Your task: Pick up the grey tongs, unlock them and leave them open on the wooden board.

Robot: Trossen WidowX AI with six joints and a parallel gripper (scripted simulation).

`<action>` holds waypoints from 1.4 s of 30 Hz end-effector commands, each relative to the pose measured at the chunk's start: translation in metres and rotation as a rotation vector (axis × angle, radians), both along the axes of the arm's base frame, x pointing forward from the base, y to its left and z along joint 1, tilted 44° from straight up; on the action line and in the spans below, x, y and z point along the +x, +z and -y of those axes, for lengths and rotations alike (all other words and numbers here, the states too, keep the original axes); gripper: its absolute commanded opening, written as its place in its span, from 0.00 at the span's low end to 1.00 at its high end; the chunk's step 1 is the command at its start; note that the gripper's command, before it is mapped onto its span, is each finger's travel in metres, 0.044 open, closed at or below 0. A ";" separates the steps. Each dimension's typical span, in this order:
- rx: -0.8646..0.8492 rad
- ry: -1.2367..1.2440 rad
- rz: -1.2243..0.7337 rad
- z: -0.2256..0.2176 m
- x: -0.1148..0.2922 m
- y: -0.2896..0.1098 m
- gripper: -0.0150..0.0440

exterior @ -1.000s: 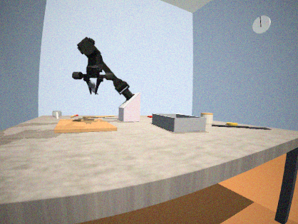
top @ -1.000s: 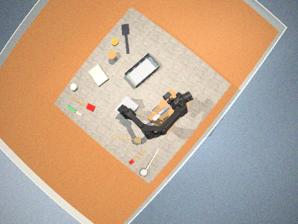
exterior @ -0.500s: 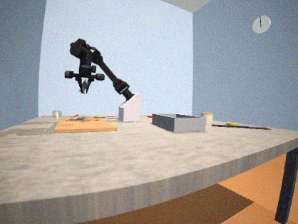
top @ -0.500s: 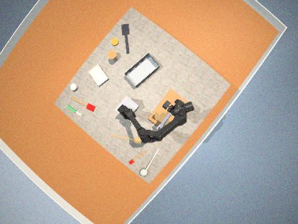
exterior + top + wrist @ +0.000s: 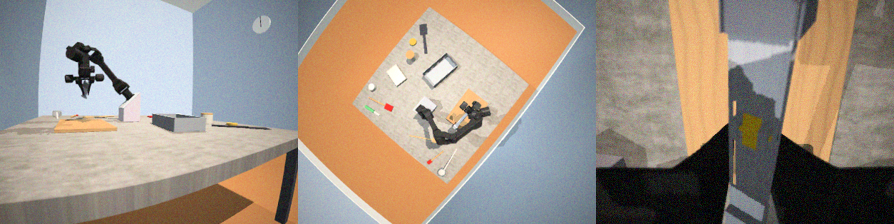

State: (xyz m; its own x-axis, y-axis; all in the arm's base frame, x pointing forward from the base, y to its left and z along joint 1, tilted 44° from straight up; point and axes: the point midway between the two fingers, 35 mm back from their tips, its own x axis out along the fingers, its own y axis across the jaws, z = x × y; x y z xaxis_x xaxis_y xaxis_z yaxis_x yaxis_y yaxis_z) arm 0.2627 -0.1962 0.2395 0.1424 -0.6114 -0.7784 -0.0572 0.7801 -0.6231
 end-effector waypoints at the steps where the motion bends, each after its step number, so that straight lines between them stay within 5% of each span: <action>1: 0.067 0.053 0.105 -0.001 -0.003 0.000 0.00; 17: 0.164 0.333 0.489 -0.010 -0.007 0.017 0.00; 42: -0.019 0.773 0.807 -0.042 -0.031 0.057 0.00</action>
State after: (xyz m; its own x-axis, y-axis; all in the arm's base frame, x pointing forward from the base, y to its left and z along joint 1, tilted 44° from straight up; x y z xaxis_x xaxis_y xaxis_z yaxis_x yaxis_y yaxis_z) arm 0.2333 -0.1580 0.2926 0.9403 -0.1645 -0.2981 -0.0941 0.7160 -0.6918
